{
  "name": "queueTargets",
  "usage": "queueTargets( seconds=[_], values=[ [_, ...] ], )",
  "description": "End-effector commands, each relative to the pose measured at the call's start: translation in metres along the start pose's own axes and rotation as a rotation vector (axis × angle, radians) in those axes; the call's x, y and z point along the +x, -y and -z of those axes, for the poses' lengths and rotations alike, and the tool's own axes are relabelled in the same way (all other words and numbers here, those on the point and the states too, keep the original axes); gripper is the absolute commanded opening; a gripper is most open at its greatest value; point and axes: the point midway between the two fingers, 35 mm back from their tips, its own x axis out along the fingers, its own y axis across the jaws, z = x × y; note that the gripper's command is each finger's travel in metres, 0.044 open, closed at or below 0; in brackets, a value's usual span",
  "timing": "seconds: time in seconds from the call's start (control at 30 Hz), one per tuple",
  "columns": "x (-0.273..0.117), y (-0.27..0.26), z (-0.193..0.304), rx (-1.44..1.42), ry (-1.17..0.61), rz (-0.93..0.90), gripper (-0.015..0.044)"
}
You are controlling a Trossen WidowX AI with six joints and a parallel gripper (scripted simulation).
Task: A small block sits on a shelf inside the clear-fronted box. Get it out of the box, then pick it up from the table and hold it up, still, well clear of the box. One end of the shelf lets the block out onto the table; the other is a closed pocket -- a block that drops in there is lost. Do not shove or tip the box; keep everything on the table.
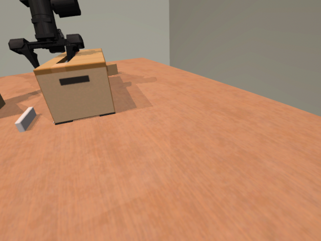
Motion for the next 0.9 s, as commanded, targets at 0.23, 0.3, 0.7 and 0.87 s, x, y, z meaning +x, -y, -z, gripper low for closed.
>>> queueTargets(
  seconds=[0.23,0.3,0.7,0.87],
  values=[
    [0.003,0.000,0.010,0.000,-0.001,0.001,0.0400],
    [0.002,0.000,0.006,0.000,-0.001,0.001,0.0400],
    [0.001,0.000,0.003,0.000,-0.001,0.001,0.0400],
    [0.002,0.000,0.008,0.000,-0.001,0.001,0.0400]
  ],
)
